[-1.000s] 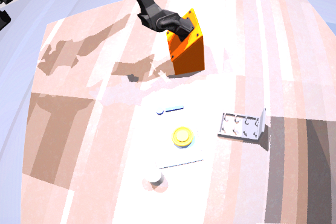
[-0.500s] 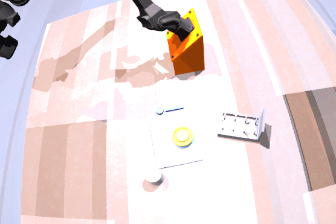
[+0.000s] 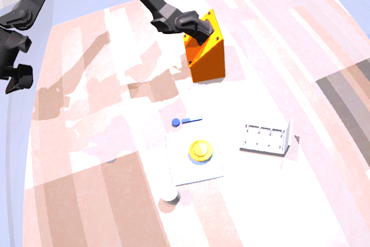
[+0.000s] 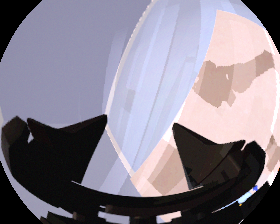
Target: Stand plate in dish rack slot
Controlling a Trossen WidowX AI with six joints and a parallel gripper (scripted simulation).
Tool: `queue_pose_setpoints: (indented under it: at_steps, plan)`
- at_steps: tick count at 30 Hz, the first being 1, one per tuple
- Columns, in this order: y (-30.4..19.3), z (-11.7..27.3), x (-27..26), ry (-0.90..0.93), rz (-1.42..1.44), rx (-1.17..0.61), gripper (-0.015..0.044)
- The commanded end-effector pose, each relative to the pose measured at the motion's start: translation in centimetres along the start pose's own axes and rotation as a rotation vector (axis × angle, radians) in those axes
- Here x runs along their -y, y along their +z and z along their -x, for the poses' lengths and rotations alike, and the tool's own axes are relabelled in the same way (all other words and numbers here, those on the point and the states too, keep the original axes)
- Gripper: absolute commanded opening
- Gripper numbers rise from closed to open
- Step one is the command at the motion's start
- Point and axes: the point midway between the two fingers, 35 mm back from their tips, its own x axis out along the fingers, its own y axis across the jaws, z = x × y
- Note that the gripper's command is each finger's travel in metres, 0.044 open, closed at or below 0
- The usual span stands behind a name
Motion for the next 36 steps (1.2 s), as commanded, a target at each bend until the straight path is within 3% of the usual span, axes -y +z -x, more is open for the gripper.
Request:
queue_pose_setpoints:
  at_steps: [1,16,36]
  plan:
    - [-2.6,-0.3,1.7,-0.04,0.099,-0.057,0.04]
    - [-12.2,0.9,8.2,-0.151,0.5,-0.289,0.04]
    - [-20.8,5.5,15.8,-0.202,0.94,-0.551,0.04]
